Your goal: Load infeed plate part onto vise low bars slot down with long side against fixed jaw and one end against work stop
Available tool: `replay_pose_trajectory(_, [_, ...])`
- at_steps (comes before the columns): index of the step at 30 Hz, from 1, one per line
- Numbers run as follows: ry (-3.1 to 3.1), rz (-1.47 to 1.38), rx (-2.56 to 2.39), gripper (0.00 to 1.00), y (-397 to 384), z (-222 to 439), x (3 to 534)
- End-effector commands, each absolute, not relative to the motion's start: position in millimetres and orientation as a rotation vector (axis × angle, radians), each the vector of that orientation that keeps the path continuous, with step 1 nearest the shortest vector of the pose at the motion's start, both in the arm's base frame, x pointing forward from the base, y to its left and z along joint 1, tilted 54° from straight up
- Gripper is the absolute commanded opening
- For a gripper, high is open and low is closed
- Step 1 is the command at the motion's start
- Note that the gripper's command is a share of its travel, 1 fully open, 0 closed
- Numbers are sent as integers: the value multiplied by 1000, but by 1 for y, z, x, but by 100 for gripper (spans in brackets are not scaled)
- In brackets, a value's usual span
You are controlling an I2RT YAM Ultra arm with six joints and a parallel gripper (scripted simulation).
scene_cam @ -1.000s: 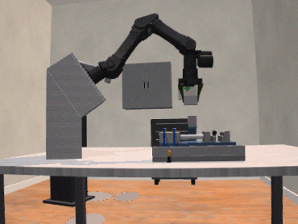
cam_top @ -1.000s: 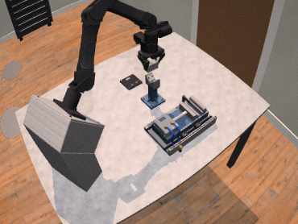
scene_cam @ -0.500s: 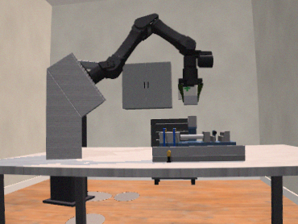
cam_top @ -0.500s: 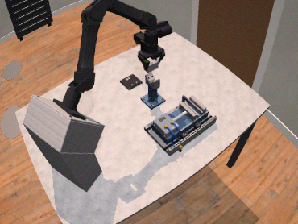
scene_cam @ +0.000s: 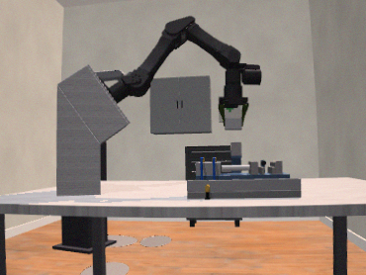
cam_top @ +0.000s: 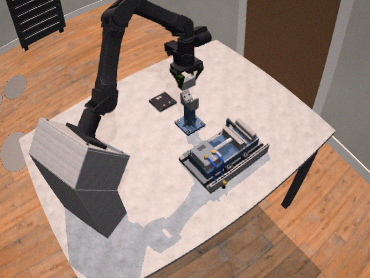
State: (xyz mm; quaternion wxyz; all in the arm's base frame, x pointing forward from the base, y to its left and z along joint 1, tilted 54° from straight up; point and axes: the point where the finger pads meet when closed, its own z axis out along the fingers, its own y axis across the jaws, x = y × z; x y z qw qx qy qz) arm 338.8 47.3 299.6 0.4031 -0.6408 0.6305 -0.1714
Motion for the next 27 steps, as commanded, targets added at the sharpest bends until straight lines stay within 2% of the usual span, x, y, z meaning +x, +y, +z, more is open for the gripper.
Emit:
replay_pose_trajectory(1, [1573, -508, -1582, 0, 45, 326, 330])
replay_pose_trajectory(27, [1713, -671, -1565, 0, 45, 327, 329])
